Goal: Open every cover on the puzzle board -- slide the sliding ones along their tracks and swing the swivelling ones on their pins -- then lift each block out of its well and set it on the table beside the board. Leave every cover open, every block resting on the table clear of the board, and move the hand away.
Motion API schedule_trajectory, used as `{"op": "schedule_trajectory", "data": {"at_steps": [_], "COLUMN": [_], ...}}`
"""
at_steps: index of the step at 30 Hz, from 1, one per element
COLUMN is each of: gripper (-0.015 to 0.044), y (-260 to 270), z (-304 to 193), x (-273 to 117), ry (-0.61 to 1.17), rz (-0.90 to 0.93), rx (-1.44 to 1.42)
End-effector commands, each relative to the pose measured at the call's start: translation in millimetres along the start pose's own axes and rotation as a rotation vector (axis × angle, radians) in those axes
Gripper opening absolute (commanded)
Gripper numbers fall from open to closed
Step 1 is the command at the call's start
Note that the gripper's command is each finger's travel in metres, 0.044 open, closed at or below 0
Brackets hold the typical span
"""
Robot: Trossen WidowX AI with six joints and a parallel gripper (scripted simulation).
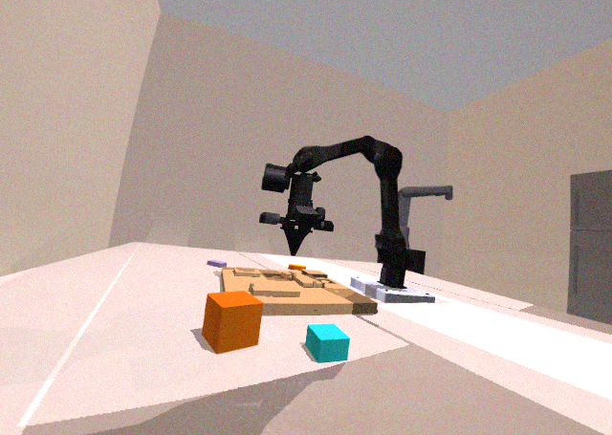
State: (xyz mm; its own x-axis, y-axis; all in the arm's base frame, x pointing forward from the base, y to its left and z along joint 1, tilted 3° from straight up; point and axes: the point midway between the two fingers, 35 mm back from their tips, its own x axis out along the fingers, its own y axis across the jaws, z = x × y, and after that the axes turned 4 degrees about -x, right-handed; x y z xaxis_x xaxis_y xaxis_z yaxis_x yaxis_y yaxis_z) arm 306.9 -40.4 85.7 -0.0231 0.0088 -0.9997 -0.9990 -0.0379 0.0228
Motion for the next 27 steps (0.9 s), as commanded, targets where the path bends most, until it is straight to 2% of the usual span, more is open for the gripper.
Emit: {"op": "schedule_trajectory", "data": {"at_steps": [1, 27], "gripper": [0.0, 0.0], "y": [-0.5, -1.5], "z": [0.5, 0.7], "x": [3.6, 29.5], "ry": [-0.003, -0.003], "rz": [0.0, 0.0], "rx": [-0.004, -0.004]}}
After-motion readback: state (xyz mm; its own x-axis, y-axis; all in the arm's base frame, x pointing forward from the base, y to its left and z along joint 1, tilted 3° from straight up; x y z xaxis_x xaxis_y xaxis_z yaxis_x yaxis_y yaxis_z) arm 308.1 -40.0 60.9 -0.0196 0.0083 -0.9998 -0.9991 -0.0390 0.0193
